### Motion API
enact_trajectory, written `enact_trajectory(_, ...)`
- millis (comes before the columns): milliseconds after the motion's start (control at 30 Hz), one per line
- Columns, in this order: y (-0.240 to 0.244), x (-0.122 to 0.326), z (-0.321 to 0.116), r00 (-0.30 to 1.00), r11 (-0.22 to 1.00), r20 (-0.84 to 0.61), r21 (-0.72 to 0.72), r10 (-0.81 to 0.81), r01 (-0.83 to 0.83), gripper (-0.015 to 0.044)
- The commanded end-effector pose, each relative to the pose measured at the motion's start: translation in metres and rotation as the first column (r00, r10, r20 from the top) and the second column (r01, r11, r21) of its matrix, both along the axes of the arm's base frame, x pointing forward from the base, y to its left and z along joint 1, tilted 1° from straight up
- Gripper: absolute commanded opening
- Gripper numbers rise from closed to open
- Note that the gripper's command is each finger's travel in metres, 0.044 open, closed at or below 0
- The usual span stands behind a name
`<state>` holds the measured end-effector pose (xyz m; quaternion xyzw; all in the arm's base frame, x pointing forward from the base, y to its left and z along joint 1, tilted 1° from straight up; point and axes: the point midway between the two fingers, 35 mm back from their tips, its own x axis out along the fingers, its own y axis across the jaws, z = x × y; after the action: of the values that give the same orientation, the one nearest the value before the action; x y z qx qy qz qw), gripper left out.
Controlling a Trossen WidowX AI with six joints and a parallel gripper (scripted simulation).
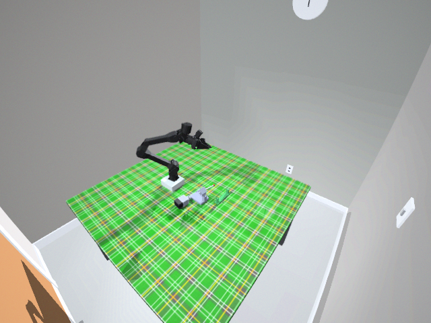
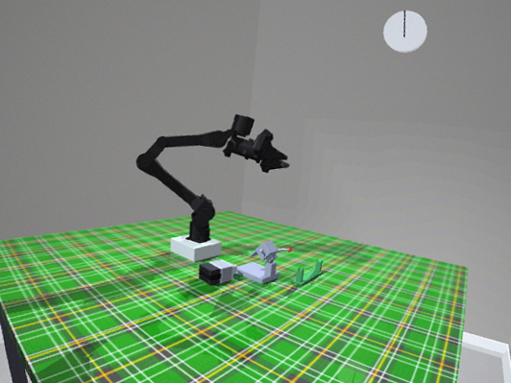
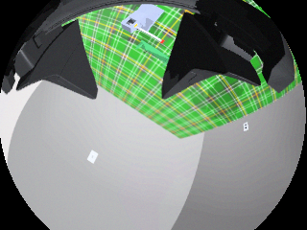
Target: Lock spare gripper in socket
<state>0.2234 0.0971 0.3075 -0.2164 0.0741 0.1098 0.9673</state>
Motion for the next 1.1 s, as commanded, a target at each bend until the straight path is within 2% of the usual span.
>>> enact_trajectory(0, 0.004, 0.019, -0.013, 0.991, 0.978, -0.133, -0.206, 0.011, -0.039, 0.03)
enact_trajectory(133, 0.002, 0.042, -0.037, 0.944, 0.903, -0.33, -0.403, 0.006, -0.147, 0.03)
enact_trajectory(267, -0.005, 0.061, -0.064, 0.846, 0.81, -0.533, -0.5, -0.009, -0.306, 0.03)
enact_trajectory(400, -0.017, 0.074, -0.091, 0.694, 0.725, -0.72, -0.487, -0.017, -0.487, 0.03)
enact_trajectory(567, -0.033, 0.083, -0.12, 0.443, 0.64, -0.896, -0.335, 0.01, -0.692, 0.03)
enact_trajectory(633, -0.039, 0.084, -0.13, 0.341, 0.617, -0.94, -0.25, 0.032, -0.746, 0.03)
enact_trajectory(700, -0.042, 0.085, -0.133, 0.303, 0.609, -0.952, -0.216, 0.041, -0.763, 0.03)
enact_trajectory(900, -0.042, 0.086, -0.139, 0.303, 0.61, -0.952, -0.216, 0.041, -0.763, 0.03)
enact_trajectory(1067, -0.048, 0.088, -0.18, 0.301, 0.612, -0.953, -0.214, 0.041, -0.761, 0.03)
